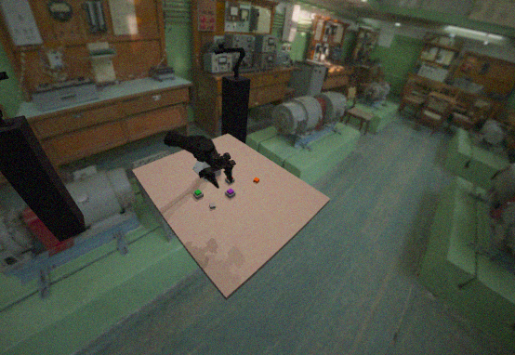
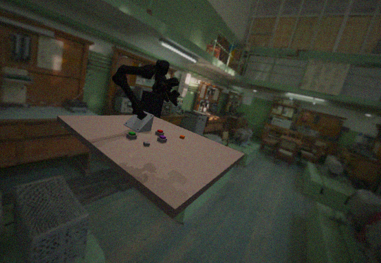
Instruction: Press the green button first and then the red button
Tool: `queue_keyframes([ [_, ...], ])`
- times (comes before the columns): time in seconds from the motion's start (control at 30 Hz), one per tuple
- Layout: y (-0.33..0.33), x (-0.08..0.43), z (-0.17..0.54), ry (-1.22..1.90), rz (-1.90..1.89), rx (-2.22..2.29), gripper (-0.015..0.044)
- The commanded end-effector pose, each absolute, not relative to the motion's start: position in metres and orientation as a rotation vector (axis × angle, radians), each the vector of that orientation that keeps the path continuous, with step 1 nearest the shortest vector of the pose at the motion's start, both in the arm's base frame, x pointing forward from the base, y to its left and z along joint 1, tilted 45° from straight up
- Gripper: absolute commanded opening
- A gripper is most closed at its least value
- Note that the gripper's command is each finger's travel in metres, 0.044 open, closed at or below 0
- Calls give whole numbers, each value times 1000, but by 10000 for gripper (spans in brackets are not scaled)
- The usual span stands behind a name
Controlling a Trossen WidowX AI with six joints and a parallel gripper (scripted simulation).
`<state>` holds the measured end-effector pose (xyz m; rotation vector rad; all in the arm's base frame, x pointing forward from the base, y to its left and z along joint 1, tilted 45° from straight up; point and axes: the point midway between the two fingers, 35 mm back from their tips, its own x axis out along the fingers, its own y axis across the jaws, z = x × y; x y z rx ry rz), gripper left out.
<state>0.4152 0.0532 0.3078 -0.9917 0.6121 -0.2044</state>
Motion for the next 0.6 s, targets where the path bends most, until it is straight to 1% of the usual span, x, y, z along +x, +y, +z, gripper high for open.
queue_keyframes([
  [0.0,8,366,270,825,-254,-909,400],
  [0.23,-43,285,223,1119,-359,-799,400],
  [0.47,-82,187,192,1413,-522,-682,400],
  [0.57,-84,180,191,1433,-535,-675,400],
])
